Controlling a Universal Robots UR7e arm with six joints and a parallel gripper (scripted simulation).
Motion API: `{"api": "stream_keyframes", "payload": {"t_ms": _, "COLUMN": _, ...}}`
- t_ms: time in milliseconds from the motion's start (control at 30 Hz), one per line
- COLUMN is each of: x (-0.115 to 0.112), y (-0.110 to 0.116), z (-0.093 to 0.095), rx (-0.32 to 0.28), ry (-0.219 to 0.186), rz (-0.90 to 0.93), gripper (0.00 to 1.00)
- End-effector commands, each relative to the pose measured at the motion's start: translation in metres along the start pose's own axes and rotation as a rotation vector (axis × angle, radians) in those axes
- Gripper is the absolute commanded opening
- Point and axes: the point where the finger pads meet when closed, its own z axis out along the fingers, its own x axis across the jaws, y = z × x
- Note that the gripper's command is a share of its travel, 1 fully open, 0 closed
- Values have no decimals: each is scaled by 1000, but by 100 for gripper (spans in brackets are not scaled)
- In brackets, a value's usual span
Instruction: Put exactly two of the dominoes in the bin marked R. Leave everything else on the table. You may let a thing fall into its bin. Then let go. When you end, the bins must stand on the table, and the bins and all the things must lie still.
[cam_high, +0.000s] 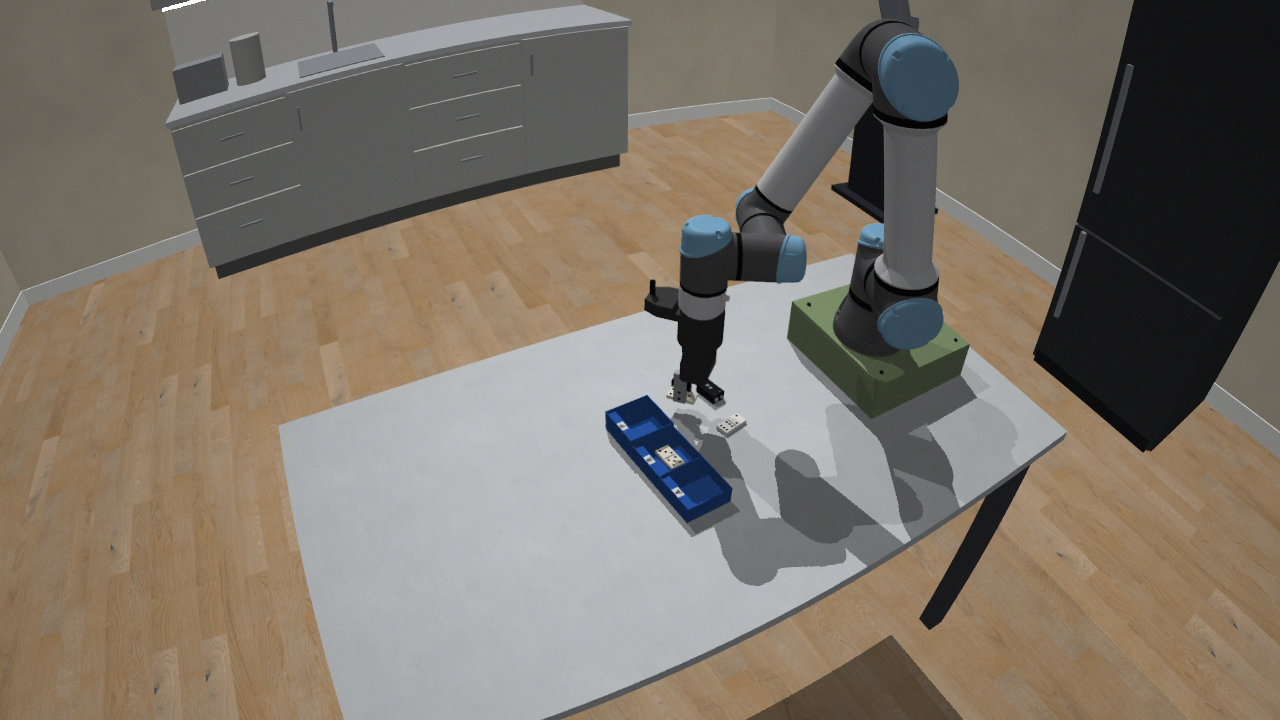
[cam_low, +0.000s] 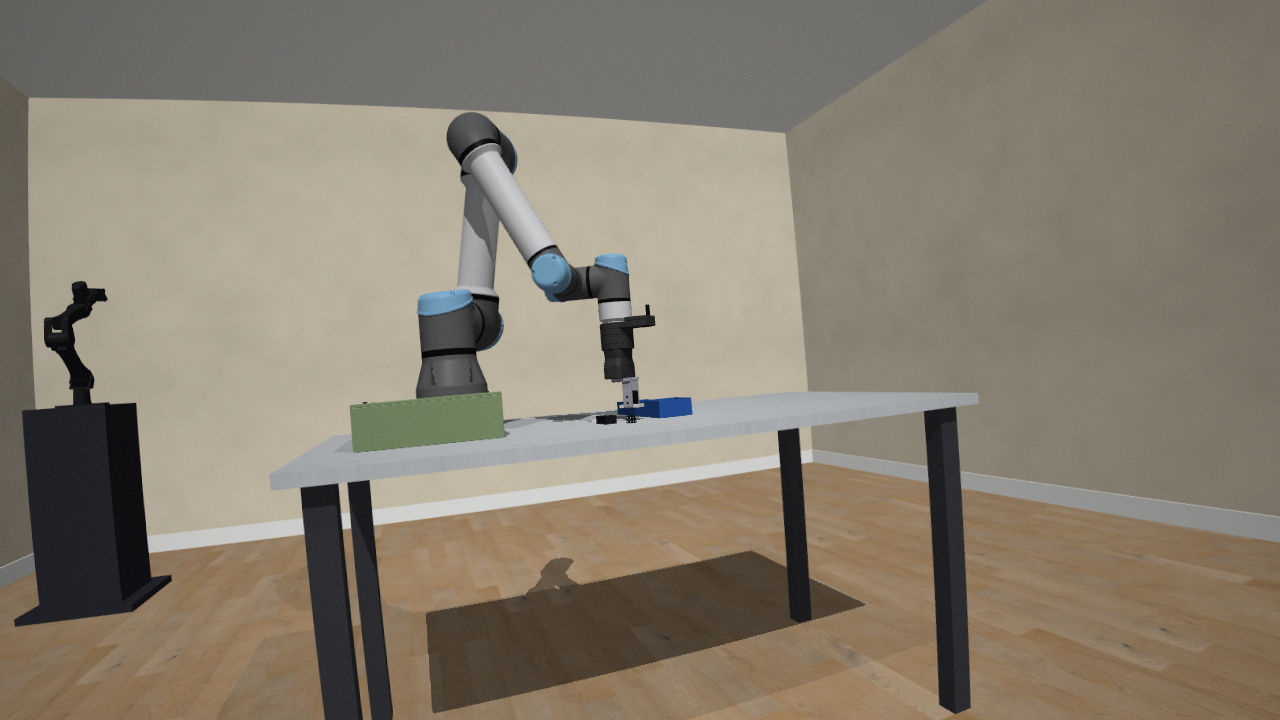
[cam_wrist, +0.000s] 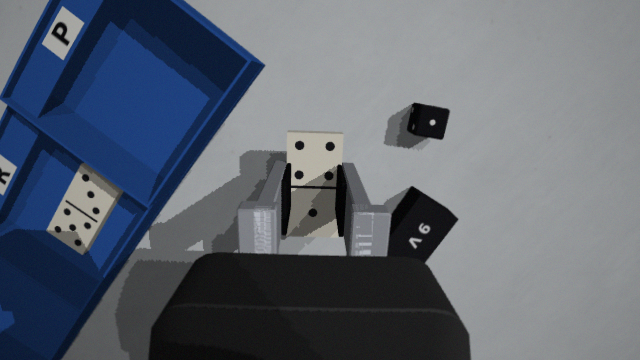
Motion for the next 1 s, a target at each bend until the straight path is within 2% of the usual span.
{"api": "stream_keyframes", "payload": {"t_ms": 0, "x": 0, "y": 0, "z": -17, "rx": 0, "ry": 0, "rz": 0, "gripper": 49}}
{"api": "stream_keyframes", "payload": {"t_ms": 133, "x": 0, "y": 0, "z": -31, "rx": 0, "ry": 0, "rz": 0, "gripper": 49}}
{"api": "stream_keyframes", "payload": {"t_ms": 700, "x": 0, "y": 0, "z": -30, "rx": 0, "ry": 0, "rz": 0, "gripper": 49}}
{"api": "stream_keyframes", "payload": {"t_ms": 767, "x": -12, "y": 2, "z": -30, "rx": 0, "ry": 0, "rz": 0, "gripper": 49}}
{"api": "stream_keyframes", "payload": {"t_ms": 833, "x": -12, "y": 2, "z": -30, "rx": 0, "ry": 0, "rz": 0, "gripper": 49}}
{"api": "stream_keyframes", "payload": {"t_ms": 967, "x": -35, "y": 6, "z": -30, "rx": 0, "ry": 0, "rz": 0, "gripper": 49}}
